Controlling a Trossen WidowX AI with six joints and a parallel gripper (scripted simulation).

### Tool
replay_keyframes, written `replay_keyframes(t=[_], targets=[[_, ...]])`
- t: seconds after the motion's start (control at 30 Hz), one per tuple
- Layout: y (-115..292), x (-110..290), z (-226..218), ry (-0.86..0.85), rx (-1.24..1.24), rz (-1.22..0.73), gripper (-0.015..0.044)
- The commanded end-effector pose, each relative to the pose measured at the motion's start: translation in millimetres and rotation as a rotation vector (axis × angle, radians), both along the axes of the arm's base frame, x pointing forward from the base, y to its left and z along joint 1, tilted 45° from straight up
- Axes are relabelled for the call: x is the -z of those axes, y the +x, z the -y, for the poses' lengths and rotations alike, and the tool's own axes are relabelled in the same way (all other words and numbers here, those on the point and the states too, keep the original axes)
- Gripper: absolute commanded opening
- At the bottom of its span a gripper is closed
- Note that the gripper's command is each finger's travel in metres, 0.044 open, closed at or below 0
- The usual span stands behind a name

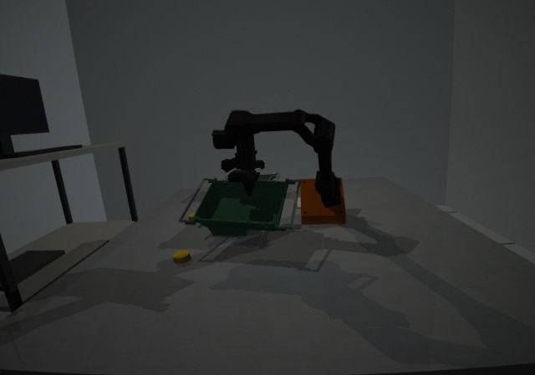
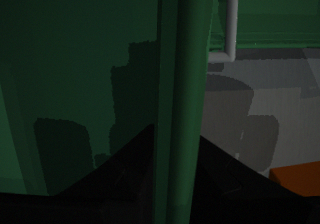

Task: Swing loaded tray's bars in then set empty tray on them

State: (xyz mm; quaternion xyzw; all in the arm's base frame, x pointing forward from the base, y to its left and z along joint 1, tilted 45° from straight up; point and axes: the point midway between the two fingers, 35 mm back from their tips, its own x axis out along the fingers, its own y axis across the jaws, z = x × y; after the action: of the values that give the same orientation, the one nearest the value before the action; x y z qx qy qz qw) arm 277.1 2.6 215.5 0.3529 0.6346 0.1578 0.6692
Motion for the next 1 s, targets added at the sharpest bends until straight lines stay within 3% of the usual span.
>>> replay_keyframes(t=[0.0,0.97], targets=[[5,-2,9,0.004,0.063,-0.027,0.0000],[24,28,56,0.079,0.432,-0.359,0.0000]])
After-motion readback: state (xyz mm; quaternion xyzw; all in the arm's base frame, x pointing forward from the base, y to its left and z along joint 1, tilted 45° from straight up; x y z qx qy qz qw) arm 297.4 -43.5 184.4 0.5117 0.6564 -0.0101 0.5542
